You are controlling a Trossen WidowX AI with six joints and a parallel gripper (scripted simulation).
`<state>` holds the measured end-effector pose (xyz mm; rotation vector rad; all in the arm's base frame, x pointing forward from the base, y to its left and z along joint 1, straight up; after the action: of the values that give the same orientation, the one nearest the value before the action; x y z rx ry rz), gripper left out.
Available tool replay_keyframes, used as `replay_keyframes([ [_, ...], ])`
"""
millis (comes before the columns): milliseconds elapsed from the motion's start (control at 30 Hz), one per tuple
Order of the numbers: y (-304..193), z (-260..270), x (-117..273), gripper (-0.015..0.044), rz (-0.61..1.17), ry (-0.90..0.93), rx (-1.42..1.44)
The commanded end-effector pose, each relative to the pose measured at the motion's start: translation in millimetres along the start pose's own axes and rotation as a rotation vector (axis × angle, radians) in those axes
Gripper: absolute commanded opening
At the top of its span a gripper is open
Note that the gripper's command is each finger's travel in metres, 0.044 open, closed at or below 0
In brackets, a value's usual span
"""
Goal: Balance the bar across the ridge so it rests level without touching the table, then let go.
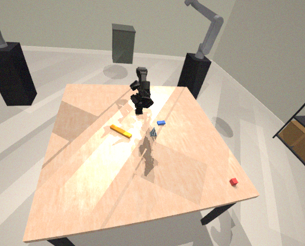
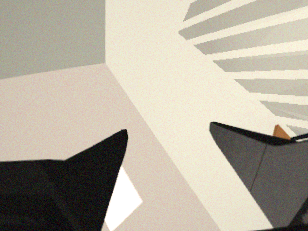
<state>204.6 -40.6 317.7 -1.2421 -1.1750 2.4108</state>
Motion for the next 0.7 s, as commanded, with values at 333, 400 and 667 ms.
replay_keyframes([
  [333,15,-17,-18,0.0315,-0.081,-0.128,0.385],
  [400,19,-21,-21,0.0315,-0.097,-0.158,0.465],
  [667,38,-32,-33,0.0315,-0.149,-0.293,0.776],
])
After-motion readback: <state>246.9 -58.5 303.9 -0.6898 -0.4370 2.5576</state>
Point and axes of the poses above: the point midway between the two fingers, 35 mm back from their tips, its own x axis back along the fingers, its own z axis across the jaws, y = z × x, the point moved 8 cm from there along x, back along the fingers, and after that the axes turned 5 degrees about -x, right-handed, at the moved point
